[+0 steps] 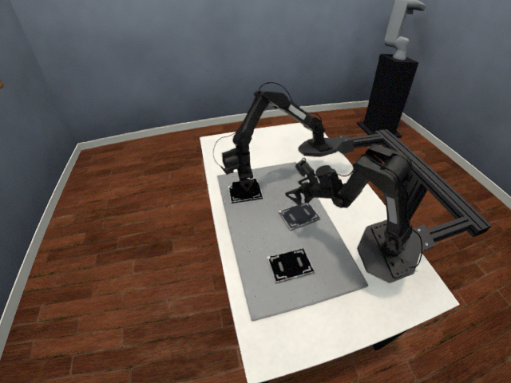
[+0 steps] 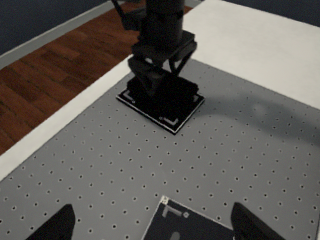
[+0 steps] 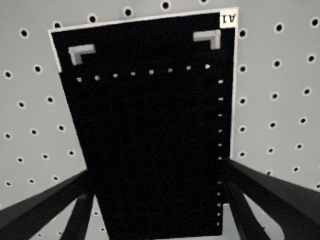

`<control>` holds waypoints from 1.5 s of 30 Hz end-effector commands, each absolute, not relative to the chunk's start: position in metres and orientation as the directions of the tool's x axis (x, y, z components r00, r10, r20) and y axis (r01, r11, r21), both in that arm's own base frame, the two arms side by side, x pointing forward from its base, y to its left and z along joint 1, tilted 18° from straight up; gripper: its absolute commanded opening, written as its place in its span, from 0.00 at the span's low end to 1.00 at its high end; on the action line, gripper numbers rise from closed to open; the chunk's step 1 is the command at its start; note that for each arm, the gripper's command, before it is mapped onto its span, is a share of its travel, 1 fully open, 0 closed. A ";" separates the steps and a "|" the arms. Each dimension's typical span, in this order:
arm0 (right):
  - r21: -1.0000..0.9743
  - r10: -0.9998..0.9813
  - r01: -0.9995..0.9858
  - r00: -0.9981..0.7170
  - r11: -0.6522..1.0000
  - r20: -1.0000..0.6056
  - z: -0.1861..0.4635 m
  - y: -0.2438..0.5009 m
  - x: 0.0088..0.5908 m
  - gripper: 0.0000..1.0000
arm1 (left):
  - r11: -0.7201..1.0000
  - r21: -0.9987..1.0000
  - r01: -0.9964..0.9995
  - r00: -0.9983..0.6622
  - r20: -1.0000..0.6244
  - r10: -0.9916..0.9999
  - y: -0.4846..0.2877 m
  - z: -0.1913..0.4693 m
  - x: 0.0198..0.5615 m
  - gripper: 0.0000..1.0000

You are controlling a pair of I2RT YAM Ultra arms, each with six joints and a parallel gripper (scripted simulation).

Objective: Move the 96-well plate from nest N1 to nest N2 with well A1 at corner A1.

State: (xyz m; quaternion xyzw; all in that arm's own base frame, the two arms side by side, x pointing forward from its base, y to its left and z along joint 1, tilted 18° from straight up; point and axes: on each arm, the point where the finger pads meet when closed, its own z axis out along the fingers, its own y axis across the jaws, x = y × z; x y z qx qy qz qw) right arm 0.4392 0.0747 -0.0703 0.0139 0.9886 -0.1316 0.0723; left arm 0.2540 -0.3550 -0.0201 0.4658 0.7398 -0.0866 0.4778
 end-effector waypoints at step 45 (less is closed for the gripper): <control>-0.247 -0.004 0.041 -0.983 0.968 -0.182 -0.081 0.074 0.450 0.76 | 0.548 0.315 0.775 -0.097 -0.797 0.595 -0.360 -0.015 0.253 1.00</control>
